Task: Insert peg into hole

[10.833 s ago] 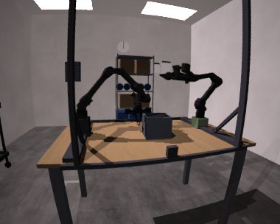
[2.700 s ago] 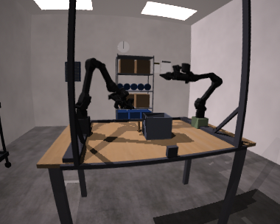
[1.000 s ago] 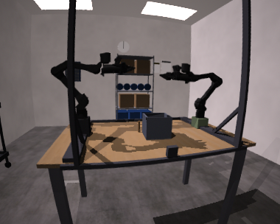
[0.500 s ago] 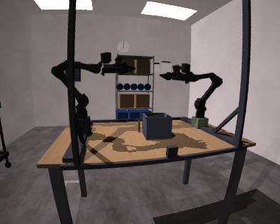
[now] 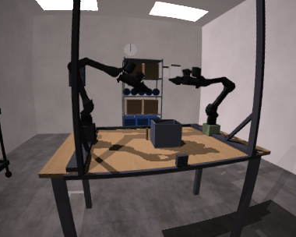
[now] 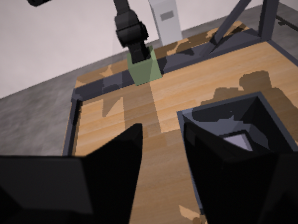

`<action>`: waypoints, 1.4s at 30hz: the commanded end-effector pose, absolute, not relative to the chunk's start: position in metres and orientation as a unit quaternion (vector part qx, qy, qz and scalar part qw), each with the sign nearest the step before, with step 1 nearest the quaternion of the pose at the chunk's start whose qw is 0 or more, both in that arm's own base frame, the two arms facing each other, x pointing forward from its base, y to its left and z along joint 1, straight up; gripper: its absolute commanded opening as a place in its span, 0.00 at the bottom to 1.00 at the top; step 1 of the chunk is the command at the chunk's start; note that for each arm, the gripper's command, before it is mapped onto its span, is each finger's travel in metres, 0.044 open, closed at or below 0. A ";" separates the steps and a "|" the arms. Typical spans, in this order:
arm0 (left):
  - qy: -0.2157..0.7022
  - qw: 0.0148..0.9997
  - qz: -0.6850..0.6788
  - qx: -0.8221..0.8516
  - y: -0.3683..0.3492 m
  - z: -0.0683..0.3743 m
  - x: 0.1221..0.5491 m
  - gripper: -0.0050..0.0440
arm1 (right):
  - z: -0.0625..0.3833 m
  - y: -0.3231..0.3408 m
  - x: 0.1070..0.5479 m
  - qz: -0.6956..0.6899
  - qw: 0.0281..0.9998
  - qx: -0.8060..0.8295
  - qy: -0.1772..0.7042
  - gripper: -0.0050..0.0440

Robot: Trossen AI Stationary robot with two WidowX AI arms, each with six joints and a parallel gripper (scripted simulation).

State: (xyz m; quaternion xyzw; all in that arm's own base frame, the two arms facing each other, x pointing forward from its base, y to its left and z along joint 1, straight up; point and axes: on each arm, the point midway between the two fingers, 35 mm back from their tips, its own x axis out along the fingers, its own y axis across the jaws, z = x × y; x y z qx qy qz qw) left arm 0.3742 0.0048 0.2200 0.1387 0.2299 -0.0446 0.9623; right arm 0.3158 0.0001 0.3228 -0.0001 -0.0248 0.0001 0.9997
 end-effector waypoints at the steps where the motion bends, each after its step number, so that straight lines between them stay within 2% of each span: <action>1: 0.253 0.953 -0.052 0.160 0.006 0.221 0.386 0.36 | 0.323 0.000 0.314 0.001 1.000 0.002 -0.026 1.00; 14: 0.465 0.834 -0.175 0.239 0.015 0.115 0.401 0.36 | 0.323 0.000 0.314 0.001 1.000 0.002 -0.026 1.00; 17: 0.457 0.840 -0.171 0.239 0.013 0.121 0.399 0.36 | 0.323 0.000 0.314 0.000 1.000 0.001 -0.025 1.00; 23: 0.531 0.774 -0.239 0.250 0.018 0.076 0.395 0.36 | 0.323 0.000 0.314 0.001 1.000 0.002 -0.026 1.00; 29: 0.566 0.734 -0.280 0.250 0.019 0.053 0.389 0.36 | 0.323 0.000 0.314 0.001 1.000 0.002 -0.026 1.00; 42: 0.585 0.717 -0.293 0.241 0.018 0.038 0.379 0.36 | 0.323 0.000 0.314 0.001 1.000 0.002 -0.026 1.00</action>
